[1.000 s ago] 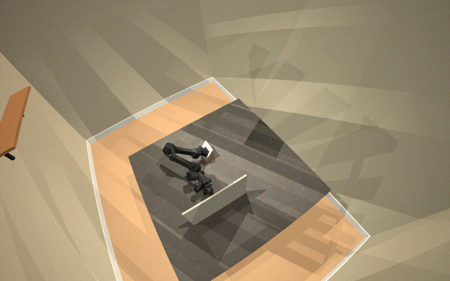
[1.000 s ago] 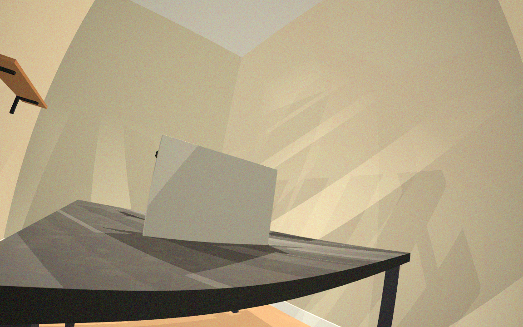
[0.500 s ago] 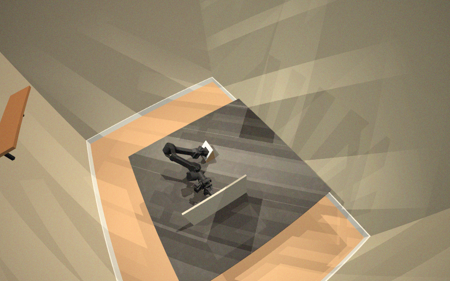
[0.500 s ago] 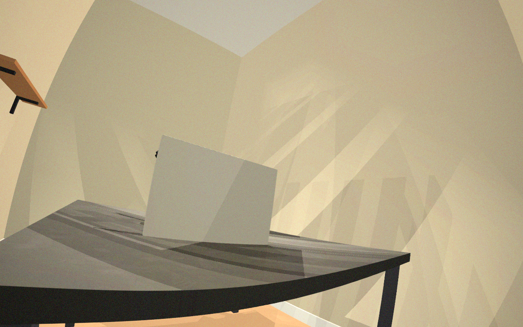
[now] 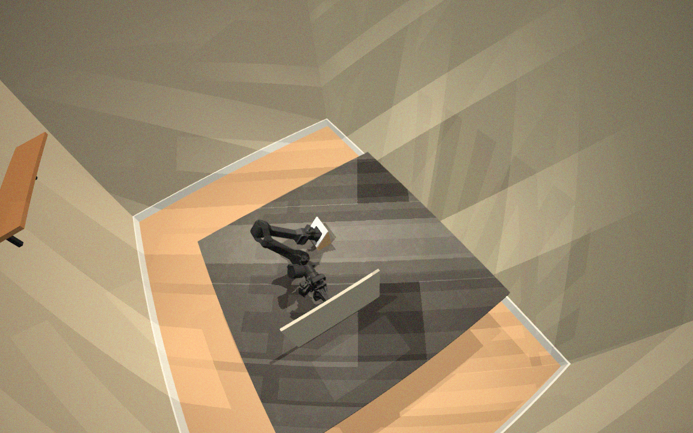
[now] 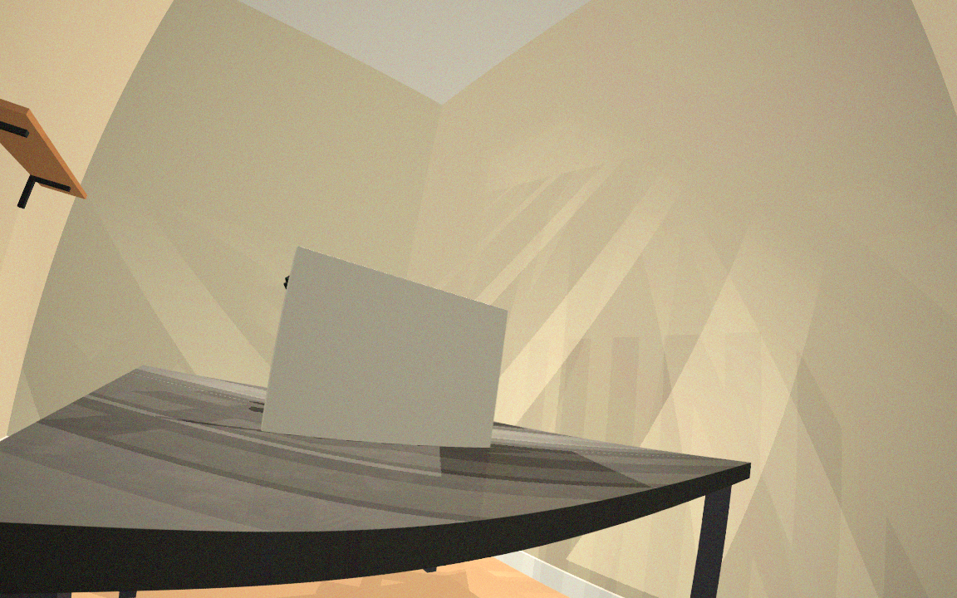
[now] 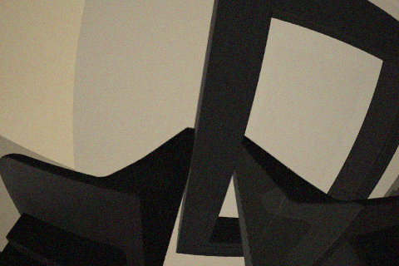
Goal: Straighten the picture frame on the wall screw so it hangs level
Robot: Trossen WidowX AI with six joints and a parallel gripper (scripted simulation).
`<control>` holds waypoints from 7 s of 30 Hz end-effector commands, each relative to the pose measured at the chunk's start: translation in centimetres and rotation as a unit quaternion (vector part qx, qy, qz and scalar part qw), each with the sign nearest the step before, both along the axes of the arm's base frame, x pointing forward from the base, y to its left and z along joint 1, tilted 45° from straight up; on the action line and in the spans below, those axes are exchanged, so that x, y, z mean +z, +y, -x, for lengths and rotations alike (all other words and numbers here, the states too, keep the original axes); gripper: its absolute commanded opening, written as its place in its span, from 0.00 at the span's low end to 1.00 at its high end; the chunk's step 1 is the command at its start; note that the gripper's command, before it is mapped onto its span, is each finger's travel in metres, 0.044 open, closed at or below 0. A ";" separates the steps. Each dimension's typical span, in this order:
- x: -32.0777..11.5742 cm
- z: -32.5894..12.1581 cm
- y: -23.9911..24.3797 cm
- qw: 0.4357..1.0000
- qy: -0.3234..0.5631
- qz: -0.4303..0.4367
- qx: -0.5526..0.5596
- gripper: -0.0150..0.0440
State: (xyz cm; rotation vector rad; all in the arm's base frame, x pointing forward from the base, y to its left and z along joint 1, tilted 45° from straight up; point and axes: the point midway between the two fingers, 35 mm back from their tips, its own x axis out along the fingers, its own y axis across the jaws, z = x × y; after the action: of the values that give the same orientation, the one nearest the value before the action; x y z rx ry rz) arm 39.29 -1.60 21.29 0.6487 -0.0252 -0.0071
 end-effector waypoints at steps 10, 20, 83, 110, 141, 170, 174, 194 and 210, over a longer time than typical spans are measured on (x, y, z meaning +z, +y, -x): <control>0.4 0.0 0.5 1.000 -0.001 -0.002 0.003 0.25; 0.6 0.0 0.7 1.000 -0.001 -0.002 0.003 0.25; 0.5 0.0 0.6 1.000 -0.001 -0.002 0.003 0.25; 0.7 0.0 0.6 1.000 -0.001 -0.002 0.003 0.25; 1.2 0.0 0.2 1.000 -0.001 -0.002 0.003 0.25; 1.3 0.0 0.1 1.000 -0.001 -0.002 0.003 0.25; 1.2 0.0 0.0 1.000 -0.001 -0.002 0.003 0.25; 0.7 0.0 -0.4 1.000 -0.001 -0.002 0.003 0.25; 0.6 0.0 -0.5 1.000 0.000 -0.002 0.002 0.25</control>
State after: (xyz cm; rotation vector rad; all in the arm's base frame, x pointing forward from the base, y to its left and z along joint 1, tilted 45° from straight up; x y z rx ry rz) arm 39.33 -2.06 21.95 0.6484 -0.0236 -0.0026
